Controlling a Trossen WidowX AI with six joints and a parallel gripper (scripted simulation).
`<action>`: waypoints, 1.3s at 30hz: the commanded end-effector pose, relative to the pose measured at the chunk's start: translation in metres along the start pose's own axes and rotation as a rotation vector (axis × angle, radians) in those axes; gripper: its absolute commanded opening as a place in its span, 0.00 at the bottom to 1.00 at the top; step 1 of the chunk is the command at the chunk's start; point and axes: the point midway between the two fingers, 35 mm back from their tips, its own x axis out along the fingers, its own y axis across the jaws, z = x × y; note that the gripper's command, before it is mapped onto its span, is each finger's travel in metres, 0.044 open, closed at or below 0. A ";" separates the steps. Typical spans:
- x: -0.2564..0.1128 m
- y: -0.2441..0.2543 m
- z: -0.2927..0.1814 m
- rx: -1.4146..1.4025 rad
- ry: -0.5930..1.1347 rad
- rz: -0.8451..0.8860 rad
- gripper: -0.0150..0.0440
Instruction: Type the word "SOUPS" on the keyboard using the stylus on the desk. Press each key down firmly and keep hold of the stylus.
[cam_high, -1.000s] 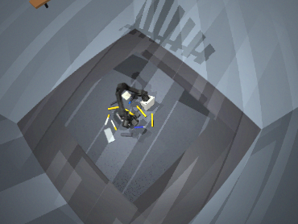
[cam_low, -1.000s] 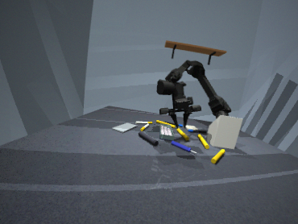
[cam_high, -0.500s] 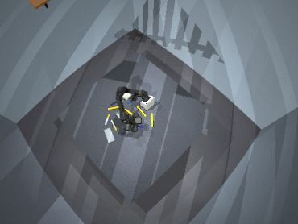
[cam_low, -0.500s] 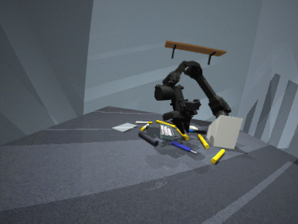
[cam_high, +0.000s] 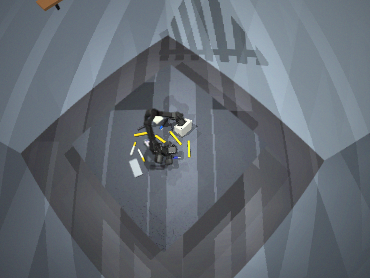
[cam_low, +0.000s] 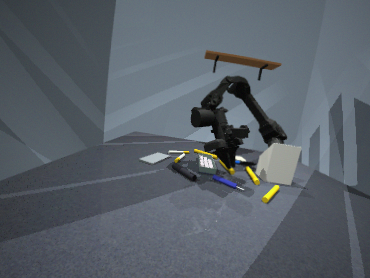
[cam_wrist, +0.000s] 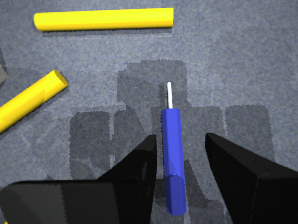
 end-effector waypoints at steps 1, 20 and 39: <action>0.005 0.001 -0.001 -0.006 -0.005 0.006 0.51; 0.012 0.001 -0.005 -0.006 -0.004 0.006 0.51; 0.019 0.001 -0.009 -0.006 -0.004 0.006 0.51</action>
